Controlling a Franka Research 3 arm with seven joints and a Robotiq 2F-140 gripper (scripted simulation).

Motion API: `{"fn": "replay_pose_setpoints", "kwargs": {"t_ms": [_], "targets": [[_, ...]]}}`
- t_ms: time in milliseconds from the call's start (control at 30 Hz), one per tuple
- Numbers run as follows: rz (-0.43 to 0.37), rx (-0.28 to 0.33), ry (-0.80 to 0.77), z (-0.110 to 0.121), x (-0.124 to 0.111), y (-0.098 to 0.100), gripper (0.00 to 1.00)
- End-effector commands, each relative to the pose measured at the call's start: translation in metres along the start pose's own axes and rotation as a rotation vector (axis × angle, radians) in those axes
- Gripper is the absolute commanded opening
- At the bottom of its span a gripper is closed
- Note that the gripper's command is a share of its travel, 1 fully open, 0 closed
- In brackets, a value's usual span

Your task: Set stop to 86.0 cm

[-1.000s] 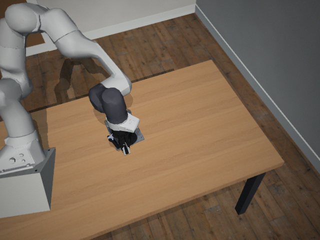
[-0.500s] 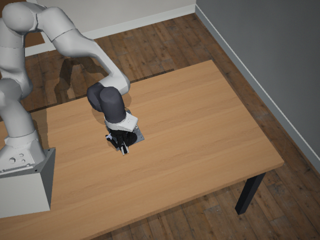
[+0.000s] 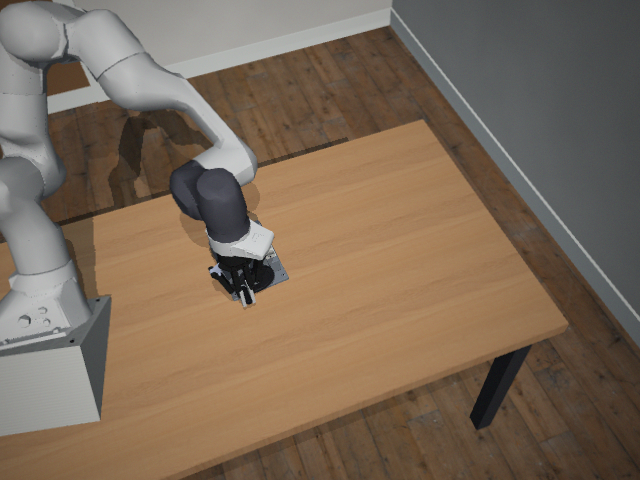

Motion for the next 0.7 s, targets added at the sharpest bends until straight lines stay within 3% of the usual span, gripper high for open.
{"fn": "replay_pose_setpoints", "kwargs": {"t_ms": [0, 667], "targets": [[-0.002, 0.001, -0.004, -0.002, 0.0, 0.01, 0.04], [-0.002, 0.001, -0.004, -0.021, 0.003, 0.031, 0.04]]}}
Point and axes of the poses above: the point where the finger pads meet when closed, its own y axis back along the fingers, its own z axis across the jaws, x = y × z, the point moved 10 cm from there along y, back along the fingers, and after that the axes turned 9 degrees about y, right-handed, at the moved point
